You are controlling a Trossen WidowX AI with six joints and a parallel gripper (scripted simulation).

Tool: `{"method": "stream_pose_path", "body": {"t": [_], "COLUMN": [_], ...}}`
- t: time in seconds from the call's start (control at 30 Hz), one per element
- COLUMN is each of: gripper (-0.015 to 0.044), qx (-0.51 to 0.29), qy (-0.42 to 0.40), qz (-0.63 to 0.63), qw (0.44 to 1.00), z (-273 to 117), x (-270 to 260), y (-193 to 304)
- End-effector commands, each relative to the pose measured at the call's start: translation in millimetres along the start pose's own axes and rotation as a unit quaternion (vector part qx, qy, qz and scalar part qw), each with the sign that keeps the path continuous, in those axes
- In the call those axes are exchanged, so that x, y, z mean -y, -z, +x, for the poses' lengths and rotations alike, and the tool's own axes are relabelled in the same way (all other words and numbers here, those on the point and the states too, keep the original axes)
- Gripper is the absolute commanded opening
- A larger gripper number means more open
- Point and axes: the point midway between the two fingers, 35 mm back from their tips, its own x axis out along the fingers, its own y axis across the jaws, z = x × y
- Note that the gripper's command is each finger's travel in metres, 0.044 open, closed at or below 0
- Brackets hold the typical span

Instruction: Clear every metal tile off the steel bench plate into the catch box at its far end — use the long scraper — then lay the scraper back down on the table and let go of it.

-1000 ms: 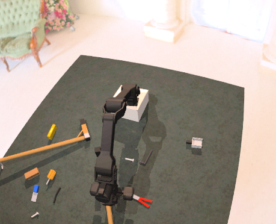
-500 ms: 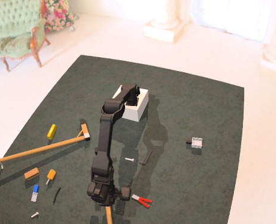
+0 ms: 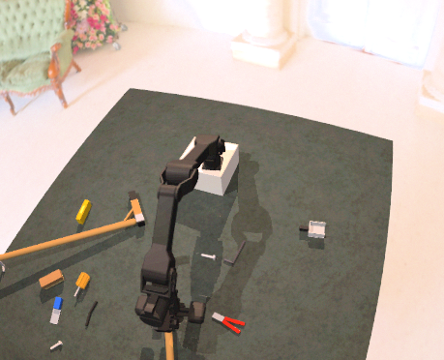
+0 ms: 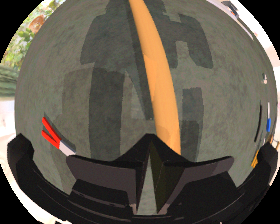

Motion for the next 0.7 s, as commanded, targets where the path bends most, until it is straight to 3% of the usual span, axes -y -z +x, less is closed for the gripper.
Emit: {"method": "stream_pose_path", "body": {"t": [0.0,0.67], "gripper": [0.0000,0.0000], "qx": [-0.001,0.001], "qy": [0.001,0.002], "qz": [0.002,0.001], "qw": [1.000,1.000], "z": [3.1,3.8], "x": [8.8,28.6], "y": [-0.5,-4.2]}}
